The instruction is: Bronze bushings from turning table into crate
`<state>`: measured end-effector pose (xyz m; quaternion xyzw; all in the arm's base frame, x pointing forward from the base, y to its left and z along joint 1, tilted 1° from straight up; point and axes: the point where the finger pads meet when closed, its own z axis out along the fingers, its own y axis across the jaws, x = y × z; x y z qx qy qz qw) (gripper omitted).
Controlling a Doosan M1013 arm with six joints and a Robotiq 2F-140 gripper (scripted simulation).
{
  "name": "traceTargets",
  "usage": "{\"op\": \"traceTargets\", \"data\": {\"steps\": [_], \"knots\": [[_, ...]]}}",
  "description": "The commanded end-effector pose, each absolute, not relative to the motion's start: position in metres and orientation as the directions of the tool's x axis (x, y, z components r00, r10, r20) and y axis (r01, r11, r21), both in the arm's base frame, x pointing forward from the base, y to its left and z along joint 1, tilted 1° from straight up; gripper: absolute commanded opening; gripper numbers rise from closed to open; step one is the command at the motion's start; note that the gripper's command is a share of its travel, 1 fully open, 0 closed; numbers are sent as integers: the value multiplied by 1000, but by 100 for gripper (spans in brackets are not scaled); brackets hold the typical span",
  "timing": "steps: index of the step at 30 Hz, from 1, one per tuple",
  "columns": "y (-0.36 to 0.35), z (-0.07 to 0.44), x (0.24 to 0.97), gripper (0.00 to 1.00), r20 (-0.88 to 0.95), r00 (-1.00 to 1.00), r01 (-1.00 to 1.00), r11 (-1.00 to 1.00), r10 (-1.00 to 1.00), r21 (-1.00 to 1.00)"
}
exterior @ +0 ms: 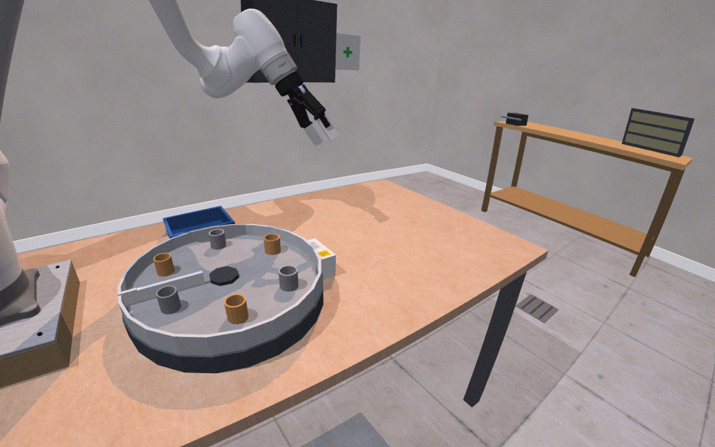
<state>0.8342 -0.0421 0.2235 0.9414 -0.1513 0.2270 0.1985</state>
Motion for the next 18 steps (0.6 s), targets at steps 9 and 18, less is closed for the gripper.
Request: {"op": "traceTargets", "data": {"steps": [9,18], "knots": [[-117,221,756,100,472,731,-627,-758,-493,179],[-177,215,664,100,416,501,-848,-526,-759,63]]}}
